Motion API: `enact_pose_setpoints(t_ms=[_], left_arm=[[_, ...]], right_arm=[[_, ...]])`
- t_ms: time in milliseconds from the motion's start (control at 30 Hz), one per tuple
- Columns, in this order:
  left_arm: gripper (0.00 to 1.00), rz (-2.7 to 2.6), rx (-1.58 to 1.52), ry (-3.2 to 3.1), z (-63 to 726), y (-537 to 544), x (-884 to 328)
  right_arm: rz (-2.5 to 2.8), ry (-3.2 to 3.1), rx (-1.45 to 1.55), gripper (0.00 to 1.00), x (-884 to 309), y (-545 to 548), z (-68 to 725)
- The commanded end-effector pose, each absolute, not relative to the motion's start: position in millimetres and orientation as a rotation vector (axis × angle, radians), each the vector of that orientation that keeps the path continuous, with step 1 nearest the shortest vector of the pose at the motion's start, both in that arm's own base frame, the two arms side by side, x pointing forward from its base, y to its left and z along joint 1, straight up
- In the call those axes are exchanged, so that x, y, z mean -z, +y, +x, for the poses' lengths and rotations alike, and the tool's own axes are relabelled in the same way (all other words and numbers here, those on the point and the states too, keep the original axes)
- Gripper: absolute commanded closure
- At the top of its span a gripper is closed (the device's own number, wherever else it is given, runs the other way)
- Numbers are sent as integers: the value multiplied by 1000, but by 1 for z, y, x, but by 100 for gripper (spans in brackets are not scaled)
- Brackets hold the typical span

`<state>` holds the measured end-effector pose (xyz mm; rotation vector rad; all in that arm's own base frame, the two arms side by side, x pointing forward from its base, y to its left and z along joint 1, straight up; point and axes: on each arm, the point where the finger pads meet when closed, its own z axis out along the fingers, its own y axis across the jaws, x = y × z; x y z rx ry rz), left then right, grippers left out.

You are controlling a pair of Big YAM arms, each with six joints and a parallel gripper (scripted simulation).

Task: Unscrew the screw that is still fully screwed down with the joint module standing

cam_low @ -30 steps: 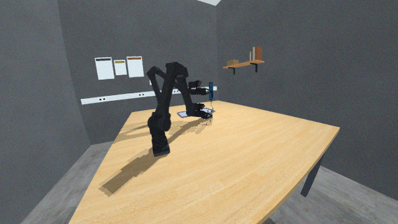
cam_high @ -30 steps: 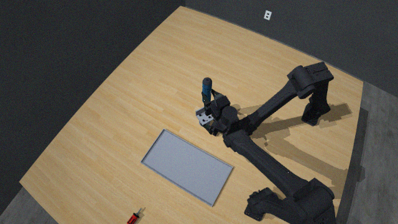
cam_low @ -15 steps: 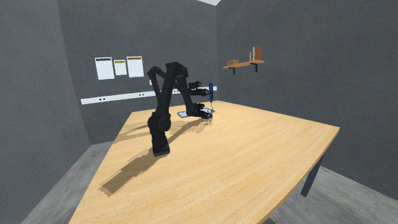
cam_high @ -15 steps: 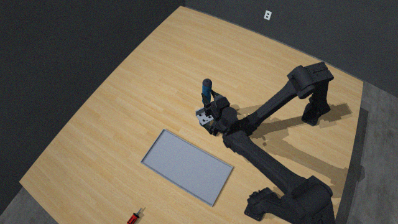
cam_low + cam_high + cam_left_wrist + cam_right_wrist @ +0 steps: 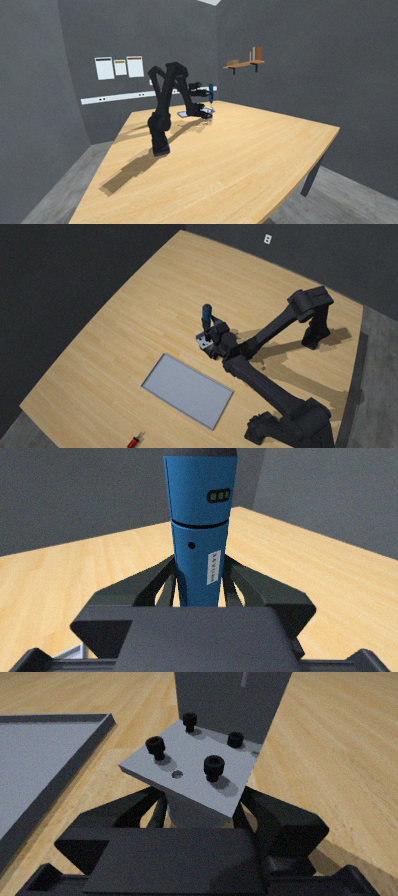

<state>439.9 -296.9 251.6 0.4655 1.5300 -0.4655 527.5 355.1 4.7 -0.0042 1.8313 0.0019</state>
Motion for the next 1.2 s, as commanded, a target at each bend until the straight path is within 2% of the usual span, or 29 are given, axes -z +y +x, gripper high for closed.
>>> enact_pose_setpoints(t_ms=[0,1167], left_arm=[[58,437,496,1454,441,-301,-278],[58,440,494,1464,443,-303,-254]], right_arm=[[3,1822,-14,41,-4,363,537],[3,1822,-14,41,-4,363,537]])
